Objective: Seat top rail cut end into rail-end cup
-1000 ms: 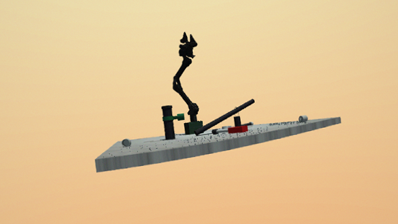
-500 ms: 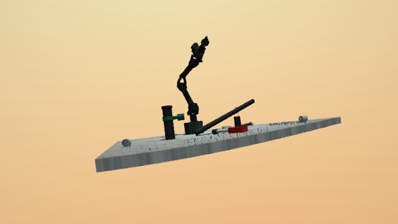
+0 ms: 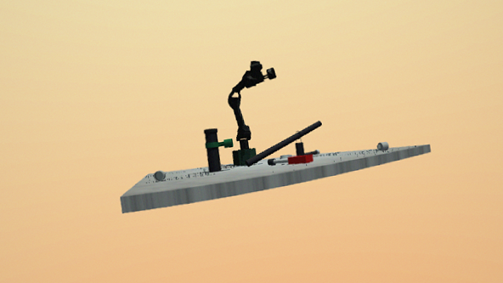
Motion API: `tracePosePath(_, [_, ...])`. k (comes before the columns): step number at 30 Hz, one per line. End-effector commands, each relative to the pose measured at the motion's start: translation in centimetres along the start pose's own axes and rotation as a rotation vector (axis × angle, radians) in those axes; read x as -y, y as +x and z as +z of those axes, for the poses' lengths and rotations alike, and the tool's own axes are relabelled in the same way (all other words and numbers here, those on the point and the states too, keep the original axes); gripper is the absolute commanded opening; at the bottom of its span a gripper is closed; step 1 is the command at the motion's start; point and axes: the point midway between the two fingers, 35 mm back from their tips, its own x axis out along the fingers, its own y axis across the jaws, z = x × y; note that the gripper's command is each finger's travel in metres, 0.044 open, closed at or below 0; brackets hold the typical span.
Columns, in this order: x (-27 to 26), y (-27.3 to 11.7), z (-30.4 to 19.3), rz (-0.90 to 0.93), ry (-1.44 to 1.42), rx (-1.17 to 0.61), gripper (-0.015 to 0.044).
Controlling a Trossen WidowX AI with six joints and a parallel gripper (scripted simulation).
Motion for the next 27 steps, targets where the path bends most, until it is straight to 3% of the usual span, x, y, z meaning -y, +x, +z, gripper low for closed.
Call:
tracePosePath(1, [3.7,2.0,-5.6,-0.070,-0.137,-0.220,0.0440])
tracePosePath(10, [11.4,1.6,-16.9,-0.113,-0.298,-0.715,0.0440])
tracePosePath(18, [12.2,1.9,-16.8,-0.096,-0.369,-0.728,0.0440])
tracePosePath(27, [18.7,5.3,-14.5,0.072,-1.019,-0.770,0.0440])
